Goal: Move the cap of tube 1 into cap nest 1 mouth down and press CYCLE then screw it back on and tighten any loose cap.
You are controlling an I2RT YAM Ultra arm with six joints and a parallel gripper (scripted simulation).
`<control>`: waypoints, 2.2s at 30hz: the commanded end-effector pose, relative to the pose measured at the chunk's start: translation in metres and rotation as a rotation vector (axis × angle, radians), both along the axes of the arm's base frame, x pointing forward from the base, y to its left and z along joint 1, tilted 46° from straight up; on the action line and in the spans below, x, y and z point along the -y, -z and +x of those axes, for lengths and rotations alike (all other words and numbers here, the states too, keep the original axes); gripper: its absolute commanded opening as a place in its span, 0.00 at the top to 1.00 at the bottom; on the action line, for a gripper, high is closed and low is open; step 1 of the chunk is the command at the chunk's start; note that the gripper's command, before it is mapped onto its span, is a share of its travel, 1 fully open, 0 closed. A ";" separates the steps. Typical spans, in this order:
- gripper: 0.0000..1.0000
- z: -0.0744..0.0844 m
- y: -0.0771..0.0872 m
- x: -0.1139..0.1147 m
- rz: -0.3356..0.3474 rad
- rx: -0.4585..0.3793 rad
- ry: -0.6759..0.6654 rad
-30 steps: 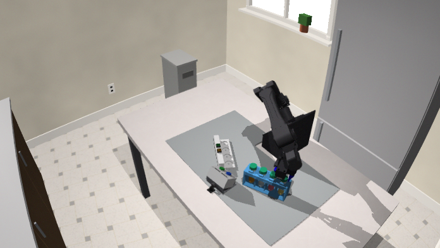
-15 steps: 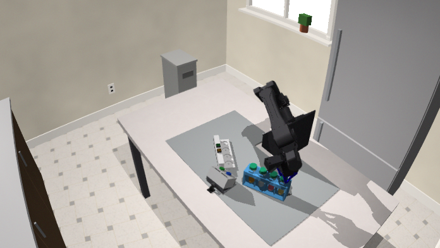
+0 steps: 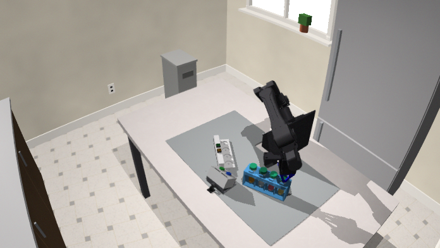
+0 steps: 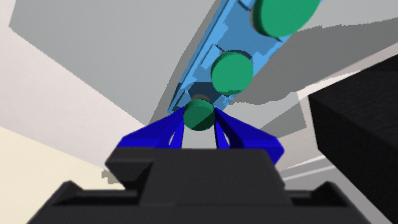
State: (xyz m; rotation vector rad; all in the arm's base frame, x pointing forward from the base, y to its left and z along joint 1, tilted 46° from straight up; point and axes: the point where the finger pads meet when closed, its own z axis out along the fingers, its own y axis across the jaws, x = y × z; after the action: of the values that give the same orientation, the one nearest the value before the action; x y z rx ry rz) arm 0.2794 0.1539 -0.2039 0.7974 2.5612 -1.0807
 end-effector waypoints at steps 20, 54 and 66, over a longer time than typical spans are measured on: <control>1.00 0.002 -0.002 -0.005 -0.002 -0.304 -0.312; 1.00 0.001 -0.003 -0.006 -0.036 -1.382 -1.354; 1.00 0.001 -0.003 -0.006 -0.049 -1.742 -1.701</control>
State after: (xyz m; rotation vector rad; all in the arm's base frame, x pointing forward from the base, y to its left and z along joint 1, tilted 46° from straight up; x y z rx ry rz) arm 0.2797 0.1546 -0.2033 -2.5896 2.4290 -1.0624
